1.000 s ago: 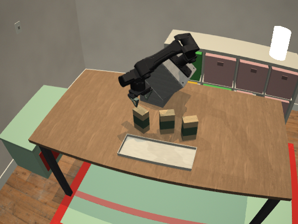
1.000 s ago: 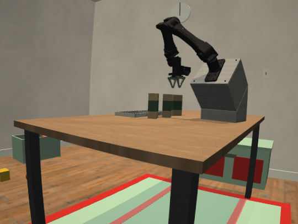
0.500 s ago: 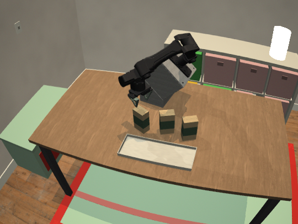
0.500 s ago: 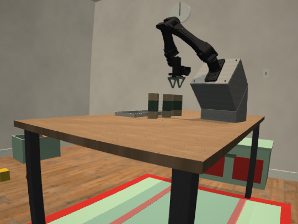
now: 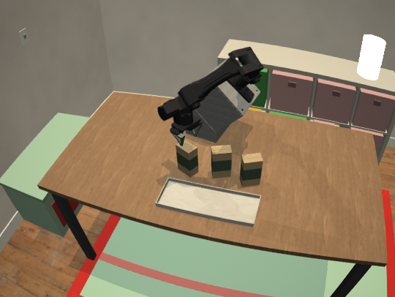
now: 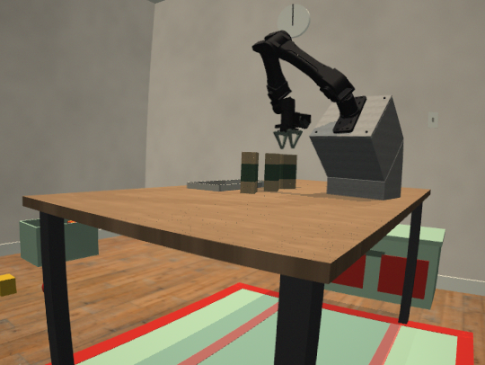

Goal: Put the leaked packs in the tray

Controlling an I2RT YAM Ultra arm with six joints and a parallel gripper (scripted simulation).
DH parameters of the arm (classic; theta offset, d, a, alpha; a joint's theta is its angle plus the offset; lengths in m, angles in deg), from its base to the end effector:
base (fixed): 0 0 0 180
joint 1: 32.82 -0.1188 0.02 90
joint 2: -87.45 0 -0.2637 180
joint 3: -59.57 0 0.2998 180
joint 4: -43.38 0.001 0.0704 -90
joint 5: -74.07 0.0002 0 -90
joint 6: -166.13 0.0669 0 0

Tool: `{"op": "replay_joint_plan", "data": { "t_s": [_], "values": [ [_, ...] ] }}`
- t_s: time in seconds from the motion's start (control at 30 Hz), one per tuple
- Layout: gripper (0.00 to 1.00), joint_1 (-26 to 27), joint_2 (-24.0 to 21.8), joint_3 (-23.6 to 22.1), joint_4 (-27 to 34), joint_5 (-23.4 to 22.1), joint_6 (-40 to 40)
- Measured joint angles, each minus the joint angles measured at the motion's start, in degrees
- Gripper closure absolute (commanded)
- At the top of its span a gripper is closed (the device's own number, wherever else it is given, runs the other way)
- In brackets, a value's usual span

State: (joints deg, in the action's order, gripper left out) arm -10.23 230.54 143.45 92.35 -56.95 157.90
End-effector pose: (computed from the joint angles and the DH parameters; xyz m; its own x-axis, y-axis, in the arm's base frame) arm 0.3371 -0.0916 -0.0952 0.3484 0.6638 0.6618 0.9367 -0.2727 -0.2195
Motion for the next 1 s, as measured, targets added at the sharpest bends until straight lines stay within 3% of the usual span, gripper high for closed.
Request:
{"op": "replay_joint_plan", "data": {
  "t_s": [0.33,1.0],
  "values": [
    [0.23,-1.97,1.29,-0.79,-4.74,-0.44,2.80],
    [0.23,-1.97,1.29,-0.79,-5.38,-0.44,3.15]
  ]
}}
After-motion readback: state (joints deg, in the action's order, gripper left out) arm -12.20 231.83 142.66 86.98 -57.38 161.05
